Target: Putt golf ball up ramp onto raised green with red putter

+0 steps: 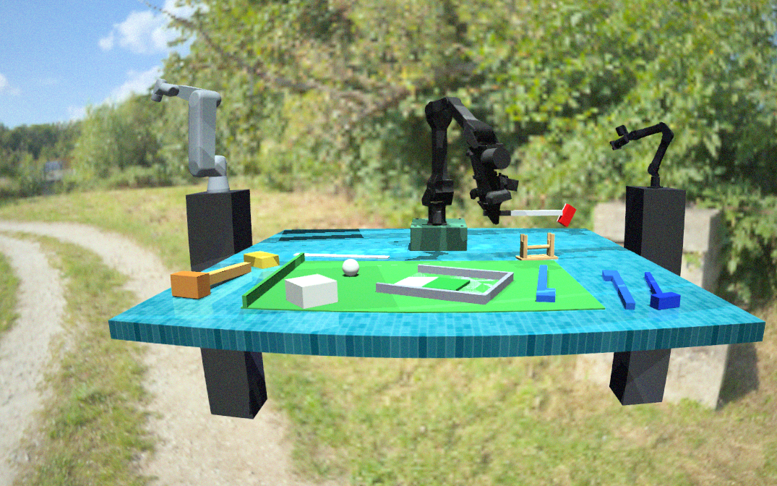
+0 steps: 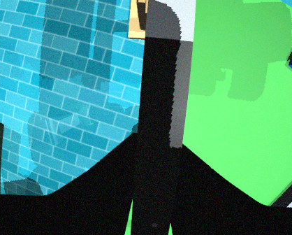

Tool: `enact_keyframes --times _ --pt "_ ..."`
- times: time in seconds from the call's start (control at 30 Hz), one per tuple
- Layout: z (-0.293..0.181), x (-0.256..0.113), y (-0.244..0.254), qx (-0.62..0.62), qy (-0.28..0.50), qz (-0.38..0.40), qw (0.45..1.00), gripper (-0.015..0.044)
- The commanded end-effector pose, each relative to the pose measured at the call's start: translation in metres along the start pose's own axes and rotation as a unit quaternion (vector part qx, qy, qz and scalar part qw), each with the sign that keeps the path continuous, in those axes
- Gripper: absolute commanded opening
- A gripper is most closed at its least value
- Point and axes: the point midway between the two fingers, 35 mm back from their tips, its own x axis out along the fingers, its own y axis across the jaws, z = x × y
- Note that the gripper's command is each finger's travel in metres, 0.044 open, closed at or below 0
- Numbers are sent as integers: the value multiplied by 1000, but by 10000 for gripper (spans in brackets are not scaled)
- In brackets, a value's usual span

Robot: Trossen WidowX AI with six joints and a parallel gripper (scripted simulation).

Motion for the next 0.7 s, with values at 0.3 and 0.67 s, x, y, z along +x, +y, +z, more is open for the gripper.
enact_keyframes --times 0.3,0.67 --pt "-23 -26 -11 85 14 -9 996 0" --pt "-79 -52 -23 255 41 -15 966 0"
